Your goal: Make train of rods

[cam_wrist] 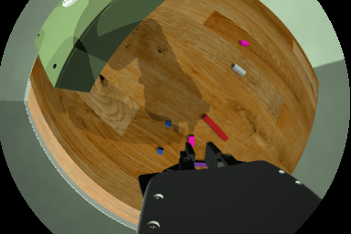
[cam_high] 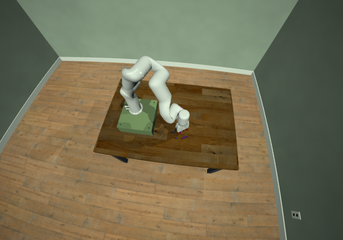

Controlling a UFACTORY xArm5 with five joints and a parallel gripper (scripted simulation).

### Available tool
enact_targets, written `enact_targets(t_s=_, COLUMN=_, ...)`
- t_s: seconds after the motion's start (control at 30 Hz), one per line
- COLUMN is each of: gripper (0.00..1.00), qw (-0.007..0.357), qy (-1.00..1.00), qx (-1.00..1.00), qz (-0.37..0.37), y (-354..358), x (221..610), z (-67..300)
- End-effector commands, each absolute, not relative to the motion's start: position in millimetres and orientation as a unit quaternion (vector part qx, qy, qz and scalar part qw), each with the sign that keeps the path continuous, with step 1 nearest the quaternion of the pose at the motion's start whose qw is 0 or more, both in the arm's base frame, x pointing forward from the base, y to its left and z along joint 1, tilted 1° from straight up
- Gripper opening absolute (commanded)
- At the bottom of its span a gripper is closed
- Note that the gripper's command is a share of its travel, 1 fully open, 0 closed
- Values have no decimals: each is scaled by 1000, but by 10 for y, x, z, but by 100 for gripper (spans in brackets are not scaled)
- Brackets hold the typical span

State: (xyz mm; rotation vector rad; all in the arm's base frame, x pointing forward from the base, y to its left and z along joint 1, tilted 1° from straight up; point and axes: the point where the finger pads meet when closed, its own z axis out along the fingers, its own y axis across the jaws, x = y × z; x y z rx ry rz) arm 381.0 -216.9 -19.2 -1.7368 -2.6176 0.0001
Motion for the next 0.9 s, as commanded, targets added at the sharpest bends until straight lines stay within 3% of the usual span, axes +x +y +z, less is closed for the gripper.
enact_targets(t_s=0.0, gripper=24, qw=-2, qy=-833, qx=-553, qz=0, y=-2175, x=3821, z=-204)
enact_targets(t_s=0.87, gripper=24, qw=-2, qy=-833, qx=-553, qz=0, y=-2189, x=3820, z=-547)
